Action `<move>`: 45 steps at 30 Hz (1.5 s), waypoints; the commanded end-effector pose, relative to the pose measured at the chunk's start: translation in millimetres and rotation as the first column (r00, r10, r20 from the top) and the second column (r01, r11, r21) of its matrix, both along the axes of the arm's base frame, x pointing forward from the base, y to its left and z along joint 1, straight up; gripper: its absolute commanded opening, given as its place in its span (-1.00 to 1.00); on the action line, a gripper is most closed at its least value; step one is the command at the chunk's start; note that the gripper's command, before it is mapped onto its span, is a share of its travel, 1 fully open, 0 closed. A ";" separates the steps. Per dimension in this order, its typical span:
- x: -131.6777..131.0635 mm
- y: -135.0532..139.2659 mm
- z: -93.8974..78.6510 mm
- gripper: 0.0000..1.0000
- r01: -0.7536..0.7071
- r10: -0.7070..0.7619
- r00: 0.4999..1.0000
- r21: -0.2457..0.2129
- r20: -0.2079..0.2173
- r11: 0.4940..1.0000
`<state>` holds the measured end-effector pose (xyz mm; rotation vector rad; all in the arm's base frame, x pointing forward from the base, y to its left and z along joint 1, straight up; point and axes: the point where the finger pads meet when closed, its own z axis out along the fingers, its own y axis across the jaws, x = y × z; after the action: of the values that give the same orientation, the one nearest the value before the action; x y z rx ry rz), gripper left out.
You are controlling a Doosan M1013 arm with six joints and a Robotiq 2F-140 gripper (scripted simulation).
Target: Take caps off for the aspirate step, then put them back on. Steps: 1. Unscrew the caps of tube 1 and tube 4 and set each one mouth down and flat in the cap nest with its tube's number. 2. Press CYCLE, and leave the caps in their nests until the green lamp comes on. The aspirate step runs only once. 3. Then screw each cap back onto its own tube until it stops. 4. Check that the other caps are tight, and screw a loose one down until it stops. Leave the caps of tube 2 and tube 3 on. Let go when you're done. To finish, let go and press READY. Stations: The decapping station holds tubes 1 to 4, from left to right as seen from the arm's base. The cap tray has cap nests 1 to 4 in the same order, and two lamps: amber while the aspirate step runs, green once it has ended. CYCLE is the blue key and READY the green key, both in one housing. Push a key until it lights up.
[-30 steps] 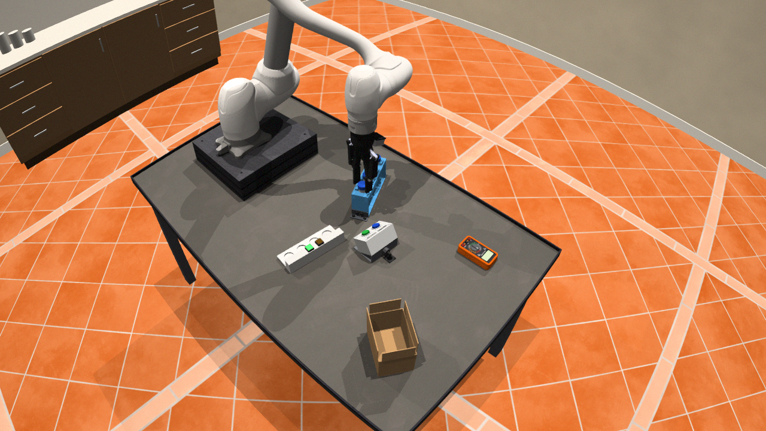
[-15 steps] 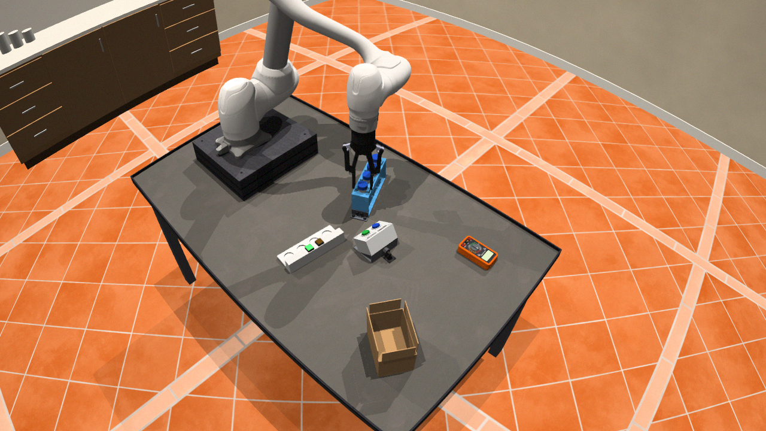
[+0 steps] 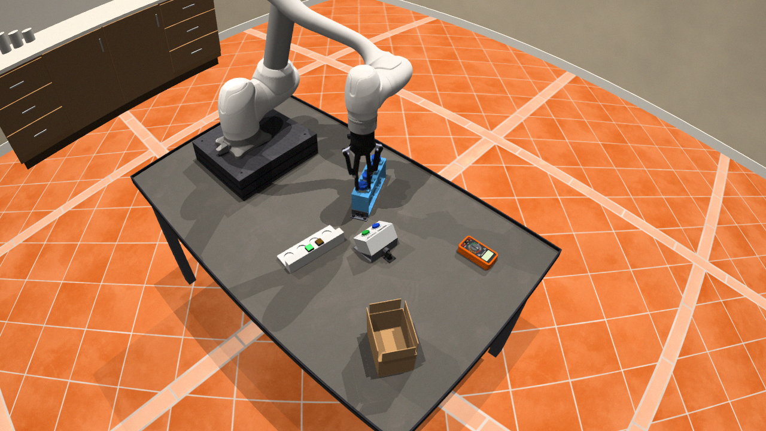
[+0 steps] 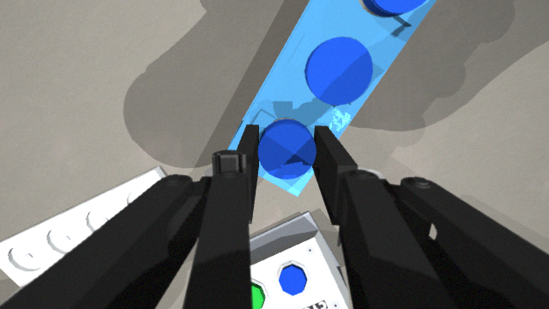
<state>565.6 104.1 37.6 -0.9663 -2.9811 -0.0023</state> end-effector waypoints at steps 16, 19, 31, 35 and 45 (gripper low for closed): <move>0.5 0.1 0.7 -0.41 0.296 -0.296 0.955 -0.001 0.000 0.955; 0.5 0.1 0.6 -0.41 0.435 -0.435 0.900 -0.002 0.000 0.900; 0.5 0.1 0.3 -0.41 0.814 -0.814 0.582 -0.006 0.000 0.582; 0.5 0.1 0.1 -0.41 0.866 -0.866 0.500 -0.007 0.000 0.500; 0.5 0.1 -0.4 -0.18 0.866 -0.866 0.500 -0.007 0.000 0.500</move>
<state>565.7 104.1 36.5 -2.3276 -2.0987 0.0040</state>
